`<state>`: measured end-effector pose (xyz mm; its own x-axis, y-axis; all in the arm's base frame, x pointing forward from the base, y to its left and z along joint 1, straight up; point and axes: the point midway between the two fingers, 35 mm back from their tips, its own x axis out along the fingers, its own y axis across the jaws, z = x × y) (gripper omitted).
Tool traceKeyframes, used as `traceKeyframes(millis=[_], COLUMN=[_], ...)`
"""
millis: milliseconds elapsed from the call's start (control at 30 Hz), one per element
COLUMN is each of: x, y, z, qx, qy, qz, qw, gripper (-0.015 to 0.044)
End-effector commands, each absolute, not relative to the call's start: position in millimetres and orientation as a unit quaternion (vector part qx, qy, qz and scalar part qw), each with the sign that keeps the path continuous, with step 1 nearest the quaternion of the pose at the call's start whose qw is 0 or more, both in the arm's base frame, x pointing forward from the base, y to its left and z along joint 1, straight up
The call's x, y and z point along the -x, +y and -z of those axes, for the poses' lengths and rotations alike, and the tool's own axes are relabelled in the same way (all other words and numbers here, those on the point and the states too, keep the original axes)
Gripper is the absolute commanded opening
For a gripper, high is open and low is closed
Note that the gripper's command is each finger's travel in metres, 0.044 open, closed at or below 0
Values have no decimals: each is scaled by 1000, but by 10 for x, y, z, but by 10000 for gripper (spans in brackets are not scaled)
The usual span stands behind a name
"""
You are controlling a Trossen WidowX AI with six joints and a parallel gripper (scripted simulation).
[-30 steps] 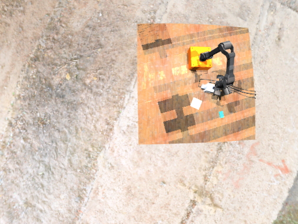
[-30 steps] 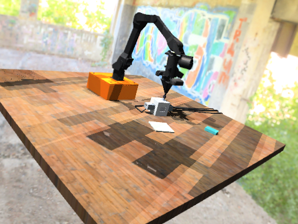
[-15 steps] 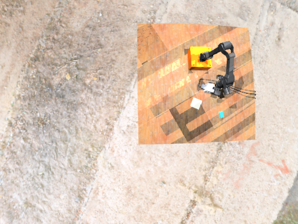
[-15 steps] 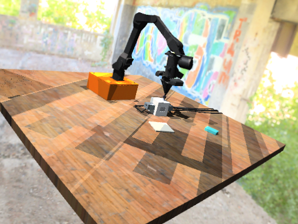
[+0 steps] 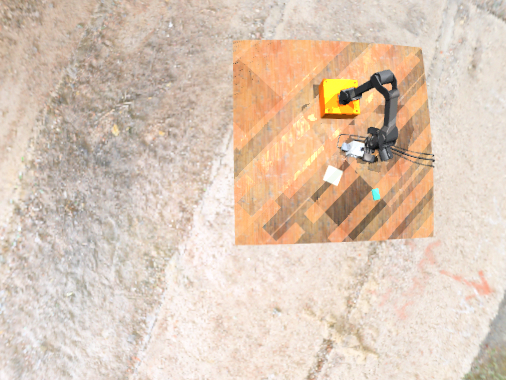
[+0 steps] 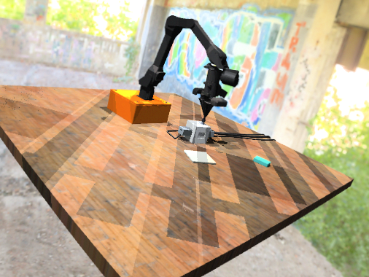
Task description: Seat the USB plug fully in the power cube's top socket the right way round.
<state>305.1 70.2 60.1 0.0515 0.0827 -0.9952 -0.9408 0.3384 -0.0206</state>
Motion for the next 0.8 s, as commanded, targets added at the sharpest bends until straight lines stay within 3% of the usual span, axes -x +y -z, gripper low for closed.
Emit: traceKeyframes(millis=[0, 767], x=[-3054, -3054], y=[708, 708], z=[-592, -564], qx=[393, 393], qy=[544, 544], qz=[-422, -422], qw=[609, 609], gripper=[0, 0])
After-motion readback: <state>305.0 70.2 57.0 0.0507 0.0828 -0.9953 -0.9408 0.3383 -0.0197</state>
